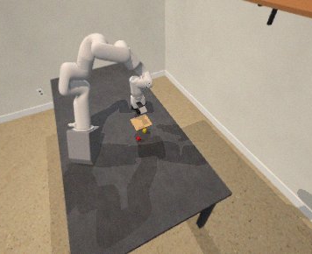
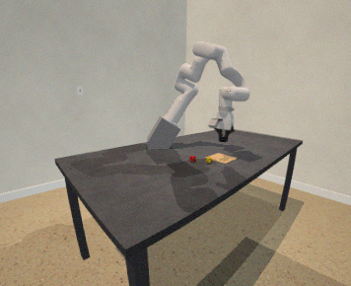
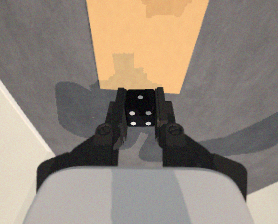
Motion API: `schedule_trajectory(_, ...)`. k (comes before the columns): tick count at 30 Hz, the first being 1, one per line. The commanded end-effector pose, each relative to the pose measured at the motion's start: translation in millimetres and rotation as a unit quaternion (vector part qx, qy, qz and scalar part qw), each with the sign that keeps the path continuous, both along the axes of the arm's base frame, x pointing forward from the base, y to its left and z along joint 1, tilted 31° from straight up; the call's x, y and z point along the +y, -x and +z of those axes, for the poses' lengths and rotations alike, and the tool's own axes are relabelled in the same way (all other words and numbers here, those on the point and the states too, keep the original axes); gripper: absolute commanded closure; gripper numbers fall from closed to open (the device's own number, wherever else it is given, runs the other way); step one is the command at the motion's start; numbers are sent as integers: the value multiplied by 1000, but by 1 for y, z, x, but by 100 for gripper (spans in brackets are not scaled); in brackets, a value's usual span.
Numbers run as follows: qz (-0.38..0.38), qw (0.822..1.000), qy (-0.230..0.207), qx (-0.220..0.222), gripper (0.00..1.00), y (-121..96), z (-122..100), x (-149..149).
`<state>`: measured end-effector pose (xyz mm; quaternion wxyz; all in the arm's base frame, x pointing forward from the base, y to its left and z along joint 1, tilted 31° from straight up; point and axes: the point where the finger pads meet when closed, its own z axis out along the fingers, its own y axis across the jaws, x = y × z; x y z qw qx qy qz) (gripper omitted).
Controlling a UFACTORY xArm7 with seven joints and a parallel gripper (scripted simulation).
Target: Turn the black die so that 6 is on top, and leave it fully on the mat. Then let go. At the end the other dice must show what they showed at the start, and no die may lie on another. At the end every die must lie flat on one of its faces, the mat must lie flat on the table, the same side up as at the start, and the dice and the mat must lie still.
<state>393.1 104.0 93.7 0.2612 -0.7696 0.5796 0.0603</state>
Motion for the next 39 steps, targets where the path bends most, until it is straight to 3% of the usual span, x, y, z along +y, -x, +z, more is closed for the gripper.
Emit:
schedule_trajectory(1, 0, 1000, 0, -1, 79, -2, -4, 2)
schedule_trajectory(9, 0, 1000, 0, -1, 79, -6, -21, 12)
schedule_trajectory(24, 0, 1000, 0, -1, 79, -19, -75, 41)
schedule_trajectory(39, 0, 1000, 0, -1, 79, -20, -80, 44)
